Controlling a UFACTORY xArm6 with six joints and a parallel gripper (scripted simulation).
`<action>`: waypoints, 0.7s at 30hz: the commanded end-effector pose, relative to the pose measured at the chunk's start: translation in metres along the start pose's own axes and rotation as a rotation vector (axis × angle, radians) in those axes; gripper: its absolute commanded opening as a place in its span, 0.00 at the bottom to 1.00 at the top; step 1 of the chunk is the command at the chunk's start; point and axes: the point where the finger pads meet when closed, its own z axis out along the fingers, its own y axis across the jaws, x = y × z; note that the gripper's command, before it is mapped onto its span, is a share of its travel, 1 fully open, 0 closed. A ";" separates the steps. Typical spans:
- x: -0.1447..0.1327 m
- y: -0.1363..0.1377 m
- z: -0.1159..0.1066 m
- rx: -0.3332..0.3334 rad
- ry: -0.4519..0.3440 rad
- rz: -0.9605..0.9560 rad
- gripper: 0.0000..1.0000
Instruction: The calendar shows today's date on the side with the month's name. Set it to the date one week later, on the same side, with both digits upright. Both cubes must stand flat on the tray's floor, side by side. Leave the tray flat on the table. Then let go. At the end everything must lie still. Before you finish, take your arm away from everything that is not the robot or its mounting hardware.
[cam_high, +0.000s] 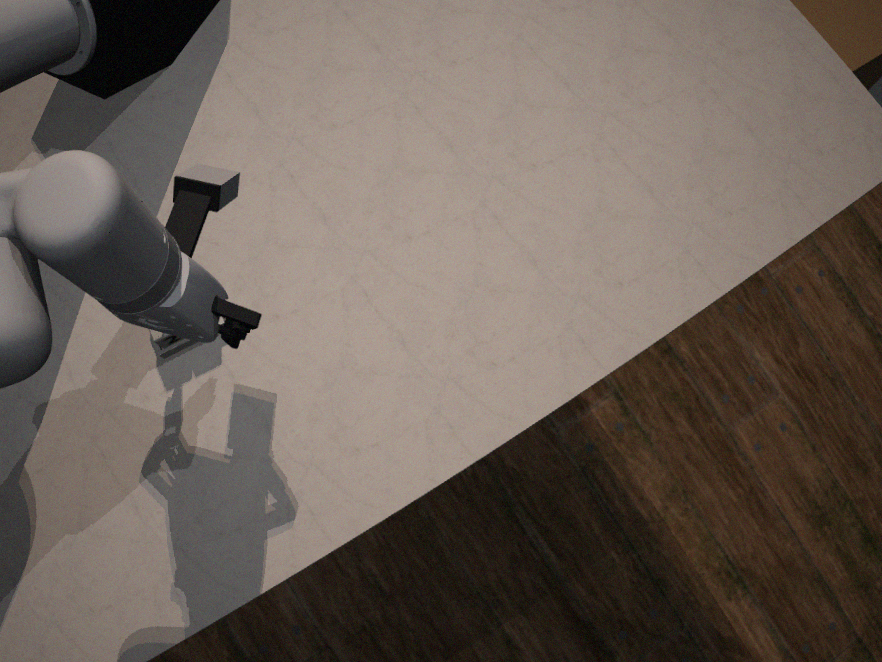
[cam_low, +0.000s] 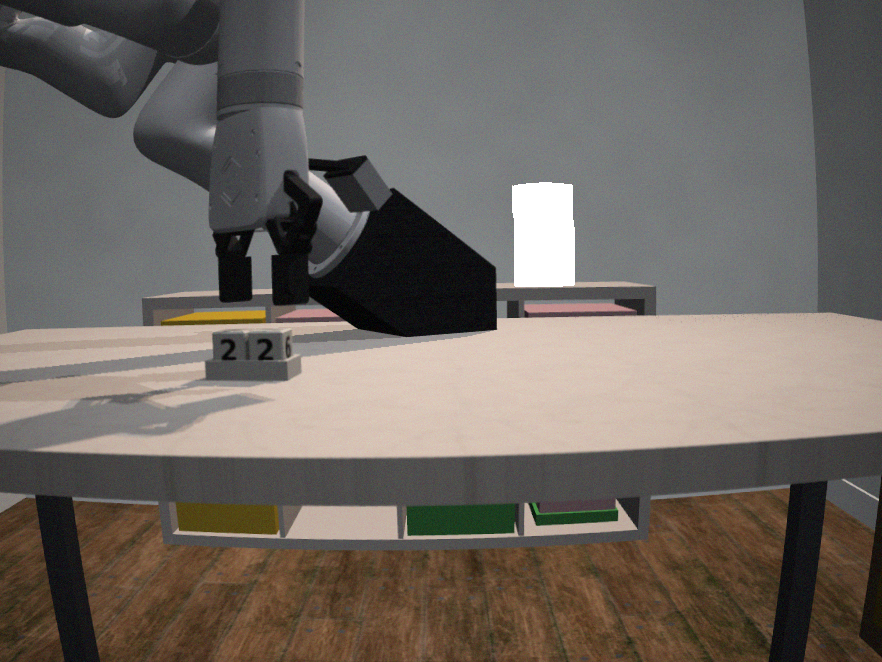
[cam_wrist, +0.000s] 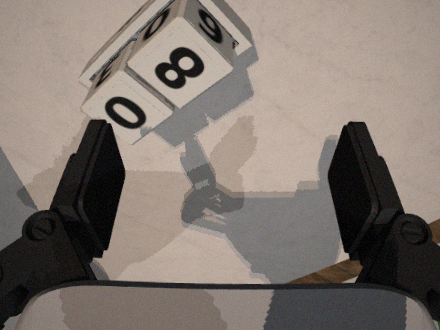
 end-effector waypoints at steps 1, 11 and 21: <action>0.000 0.005 0.000 -0.002 -0.001 0.111 1.00; 0.005 0.031 0.002 -0.002 -0.001 0.202 1.00; 0.009 0.055 0.004 -0.002 -0.001 0.242 1.00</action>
